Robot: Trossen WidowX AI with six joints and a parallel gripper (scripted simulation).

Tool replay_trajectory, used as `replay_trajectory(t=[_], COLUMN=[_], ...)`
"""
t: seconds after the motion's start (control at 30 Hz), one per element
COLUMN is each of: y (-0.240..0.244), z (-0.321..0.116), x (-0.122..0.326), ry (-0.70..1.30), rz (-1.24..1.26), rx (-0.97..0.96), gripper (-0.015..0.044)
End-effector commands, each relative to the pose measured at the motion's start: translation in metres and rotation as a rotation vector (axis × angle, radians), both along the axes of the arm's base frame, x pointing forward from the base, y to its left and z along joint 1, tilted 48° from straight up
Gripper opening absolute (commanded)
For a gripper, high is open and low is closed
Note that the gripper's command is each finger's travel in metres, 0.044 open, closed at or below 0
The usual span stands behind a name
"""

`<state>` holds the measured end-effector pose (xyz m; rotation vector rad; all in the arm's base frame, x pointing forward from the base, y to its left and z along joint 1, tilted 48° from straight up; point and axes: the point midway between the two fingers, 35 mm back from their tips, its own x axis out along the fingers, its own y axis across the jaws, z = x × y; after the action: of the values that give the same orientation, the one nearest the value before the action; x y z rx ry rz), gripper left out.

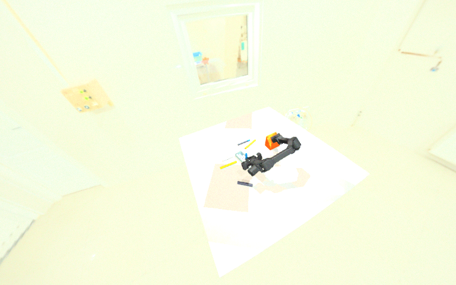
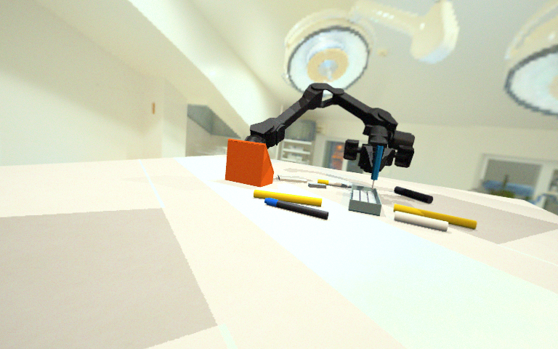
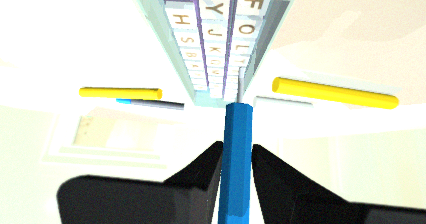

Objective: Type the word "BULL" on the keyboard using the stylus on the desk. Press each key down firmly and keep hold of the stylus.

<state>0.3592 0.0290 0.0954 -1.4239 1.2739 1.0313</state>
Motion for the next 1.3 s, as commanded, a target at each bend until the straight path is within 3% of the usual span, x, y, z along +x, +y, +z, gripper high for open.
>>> replay_trajectory(t=[0.0, 1.27], y=[0.000, 0.012], z=[-0.002, -0.013], x=[0.000, 0.001], ry=[-0.001, -0.001], rz=[-0.004, -0.004], rx=[-0.007, -0.006], gripper=[0.0081, 0.0081])
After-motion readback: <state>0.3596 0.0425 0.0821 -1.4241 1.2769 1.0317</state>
